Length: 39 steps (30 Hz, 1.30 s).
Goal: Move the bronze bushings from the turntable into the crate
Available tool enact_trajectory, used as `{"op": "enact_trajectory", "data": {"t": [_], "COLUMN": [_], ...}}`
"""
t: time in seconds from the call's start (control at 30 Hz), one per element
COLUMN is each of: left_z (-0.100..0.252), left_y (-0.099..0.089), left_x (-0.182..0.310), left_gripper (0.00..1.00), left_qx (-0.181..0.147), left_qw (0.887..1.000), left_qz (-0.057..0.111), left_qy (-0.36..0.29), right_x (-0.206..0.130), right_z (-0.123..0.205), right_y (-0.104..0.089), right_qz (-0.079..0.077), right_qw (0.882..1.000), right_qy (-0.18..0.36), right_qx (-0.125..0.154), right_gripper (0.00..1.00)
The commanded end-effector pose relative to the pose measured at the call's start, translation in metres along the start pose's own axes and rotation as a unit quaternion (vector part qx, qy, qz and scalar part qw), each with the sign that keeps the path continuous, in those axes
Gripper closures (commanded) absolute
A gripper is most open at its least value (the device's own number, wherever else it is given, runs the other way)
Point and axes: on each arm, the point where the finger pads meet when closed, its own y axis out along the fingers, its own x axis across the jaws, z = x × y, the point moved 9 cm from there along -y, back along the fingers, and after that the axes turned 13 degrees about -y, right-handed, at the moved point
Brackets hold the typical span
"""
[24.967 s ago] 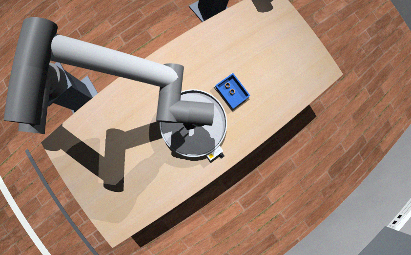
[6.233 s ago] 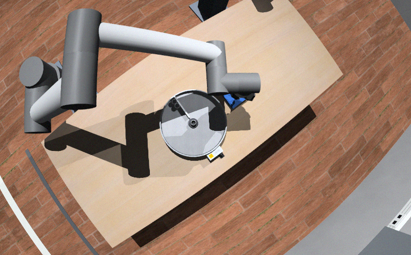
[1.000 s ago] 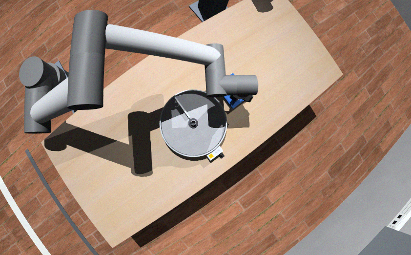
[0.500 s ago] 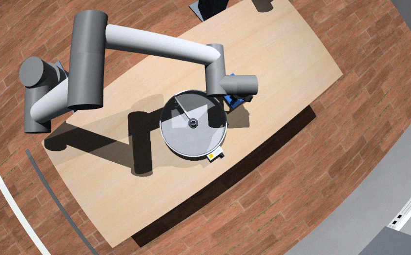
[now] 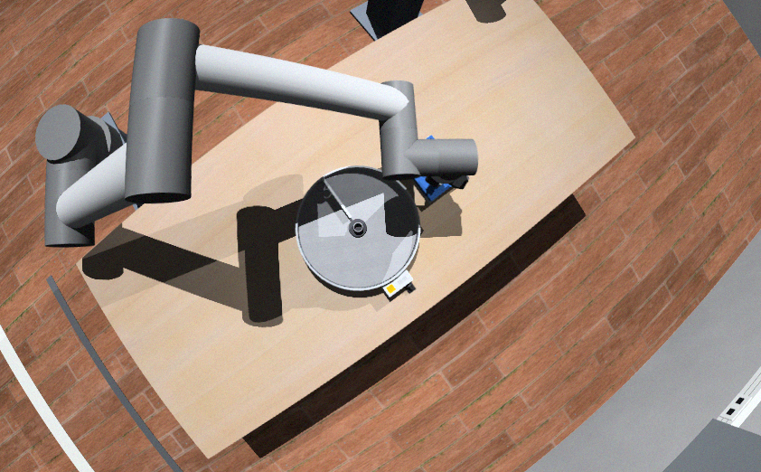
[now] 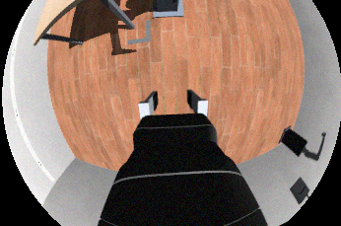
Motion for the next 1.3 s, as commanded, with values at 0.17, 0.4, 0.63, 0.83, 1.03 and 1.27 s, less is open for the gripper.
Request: {"op": "enact_trajectory", "data": {"t": [0.17,0.4,0.63,0.83,1.03,1.27], "left_z": [0.0,0.0,0.0,0.0,0.0,0.0], "left_y": [-0.001,-0.001,-0.001,-0.001,-0.001,-0.001], "left_x": [0.0,0.0,0.0,0.0,0.0,0.0], "left_gripper": [0.0,0.0,0.0,0.0,0.0,0.0], "left_qx": [0.0,0.0,0.0,0.0,0.0,0.0], "left_qw": [1.0,1.0,1.0,1.0,1.0,1.0], "left_qz": [0.0,0.0,0.0,0.0,0.0,0.0], "left_qy": [0.0,0.0,0.0,0.0,0.0,0.0], "right_x": [0.0,0.0,0.0,0.0,0.0,0.0], "right_z": [0.001,0.001,0.001,0.001,0.001,0.0], "right_y": [-0.002,-0.002,-0.002,-0.002,-0.008,-0.033], "right_qz": [0.0,0.0,0.0,0.0,0.0,0.0], "right_qw": [1.0,1.0,1.0,1.0,1.0,1.0], "right_qy": [0.0,0.0,0.0,0.0,0.0,0.0], "right_qx": [0.001,0.001,0.001,0.001,0.001,0.001], "right_gripper": [0.59,0.59,0.59,0.59,0.59,0.59]}}
